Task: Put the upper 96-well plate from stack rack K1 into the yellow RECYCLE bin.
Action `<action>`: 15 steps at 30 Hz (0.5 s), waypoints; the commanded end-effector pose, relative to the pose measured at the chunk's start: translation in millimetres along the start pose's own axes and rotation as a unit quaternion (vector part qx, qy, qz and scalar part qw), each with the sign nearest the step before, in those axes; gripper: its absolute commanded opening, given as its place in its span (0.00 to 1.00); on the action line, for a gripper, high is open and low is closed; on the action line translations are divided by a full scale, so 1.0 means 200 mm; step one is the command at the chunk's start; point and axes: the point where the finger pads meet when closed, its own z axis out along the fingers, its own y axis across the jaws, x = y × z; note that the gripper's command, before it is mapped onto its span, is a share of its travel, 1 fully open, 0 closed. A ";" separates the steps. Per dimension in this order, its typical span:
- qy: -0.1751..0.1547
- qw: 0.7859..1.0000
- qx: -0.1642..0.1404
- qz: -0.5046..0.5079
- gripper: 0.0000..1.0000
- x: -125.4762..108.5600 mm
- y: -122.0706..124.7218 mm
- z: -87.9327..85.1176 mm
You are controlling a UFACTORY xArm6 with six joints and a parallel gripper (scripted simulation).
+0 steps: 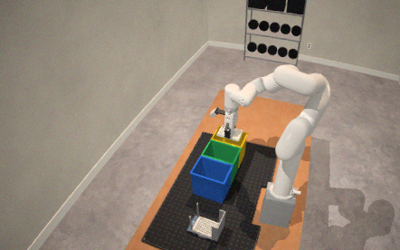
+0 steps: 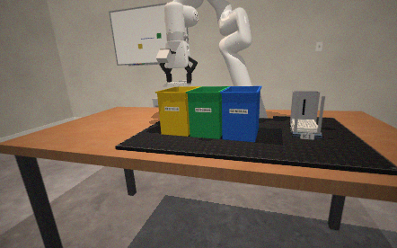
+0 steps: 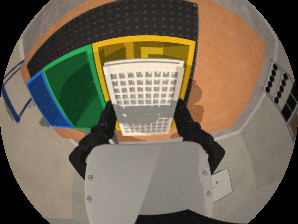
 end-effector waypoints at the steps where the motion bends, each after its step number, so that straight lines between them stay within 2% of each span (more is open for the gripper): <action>1: 0.002 1.000 -0.001 0.000 0.00 0.01 0.00 0.00; 15: 0.002 1.000 -0.001 0.000 0.00 0.01 0.00 0.01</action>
